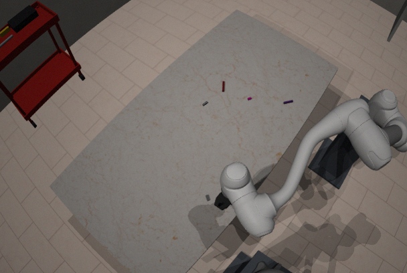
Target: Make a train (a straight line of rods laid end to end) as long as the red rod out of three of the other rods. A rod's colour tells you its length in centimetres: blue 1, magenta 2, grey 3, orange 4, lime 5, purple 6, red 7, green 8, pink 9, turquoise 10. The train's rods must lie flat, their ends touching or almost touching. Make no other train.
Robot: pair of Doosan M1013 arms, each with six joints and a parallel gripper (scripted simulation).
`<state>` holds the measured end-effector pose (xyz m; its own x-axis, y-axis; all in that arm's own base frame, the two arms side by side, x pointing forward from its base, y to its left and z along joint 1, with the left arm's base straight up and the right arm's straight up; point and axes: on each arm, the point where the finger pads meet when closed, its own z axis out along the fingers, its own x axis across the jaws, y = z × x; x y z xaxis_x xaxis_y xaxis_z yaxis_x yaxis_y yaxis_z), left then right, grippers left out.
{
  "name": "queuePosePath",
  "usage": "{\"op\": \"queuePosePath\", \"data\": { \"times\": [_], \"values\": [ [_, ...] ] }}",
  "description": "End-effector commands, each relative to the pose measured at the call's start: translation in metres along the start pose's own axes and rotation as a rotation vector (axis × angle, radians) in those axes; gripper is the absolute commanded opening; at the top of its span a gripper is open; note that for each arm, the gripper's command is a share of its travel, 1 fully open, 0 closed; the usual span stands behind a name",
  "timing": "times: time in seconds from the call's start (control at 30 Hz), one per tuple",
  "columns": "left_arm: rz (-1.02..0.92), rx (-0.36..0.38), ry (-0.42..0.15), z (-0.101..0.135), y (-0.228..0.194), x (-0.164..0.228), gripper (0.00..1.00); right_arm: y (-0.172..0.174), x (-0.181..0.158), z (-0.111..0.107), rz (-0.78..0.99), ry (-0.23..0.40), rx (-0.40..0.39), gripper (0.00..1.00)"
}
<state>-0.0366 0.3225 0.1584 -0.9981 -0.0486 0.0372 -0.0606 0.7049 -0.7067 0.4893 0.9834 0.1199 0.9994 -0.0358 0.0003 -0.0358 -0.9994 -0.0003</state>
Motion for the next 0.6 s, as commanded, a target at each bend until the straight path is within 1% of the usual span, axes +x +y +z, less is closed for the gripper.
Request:
{"op": "queuePosePath", "data": {
  "times": [0.0,0.1,0.2,0.57],
  "values": [
    [0.000,-0.001,0.000,0.000,0.000,0.000,1.00,0.000,0.000,0.002,0.000,0.000,0.002,0.24],
    [0.000,-0.001,0.000,0.000,0.000,0.000,1.00,0.000,0.000,0.004,0.000,0.000,0.002,0.24],
    [0.000,-0.001,0.000,0.000,0.000,0.000,1.00,0.000,0.000,0.011,0.000,0.000,0.002,0.24],
    [0.000,-0.001,0.000,0.000,0.000,0.000,1.00,-0.001,0.000,0.057,0.000,0.000,0.002,0.24]
  ]
}}
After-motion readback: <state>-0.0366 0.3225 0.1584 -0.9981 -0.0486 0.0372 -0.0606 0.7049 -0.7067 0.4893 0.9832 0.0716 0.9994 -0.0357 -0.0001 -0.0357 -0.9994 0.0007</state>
